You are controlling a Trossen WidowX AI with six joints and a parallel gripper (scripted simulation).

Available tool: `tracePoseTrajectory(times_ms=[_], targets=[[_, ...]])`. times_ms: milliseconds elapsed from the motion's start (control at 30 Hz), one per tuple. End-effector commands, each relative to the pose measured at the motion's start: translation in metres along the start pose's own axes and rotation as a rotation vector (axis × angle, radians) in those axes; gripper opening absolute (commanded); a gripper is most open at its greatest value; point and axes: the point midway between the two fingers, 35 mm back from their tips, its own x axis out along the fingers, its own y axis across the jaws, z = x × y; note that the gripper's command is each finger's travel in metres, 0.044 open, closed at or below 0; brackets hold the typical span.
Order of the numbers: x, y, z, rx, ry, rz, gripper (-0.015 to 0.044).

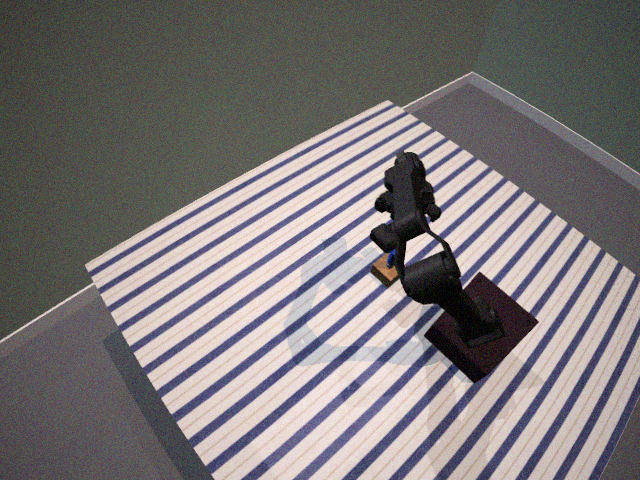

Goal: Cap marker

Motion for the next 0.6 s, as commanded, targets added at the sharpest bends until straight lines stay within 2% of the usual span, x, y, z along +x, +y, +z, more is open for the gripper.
tracePoseTrajectory(times_ms=[0,567], targets=[[0.001,0.000,0.000,-0.071,-0.004,0.001,0.0000],[0.013,0.000,0.001,-0.071,-0.004,0.002,0.0000]])
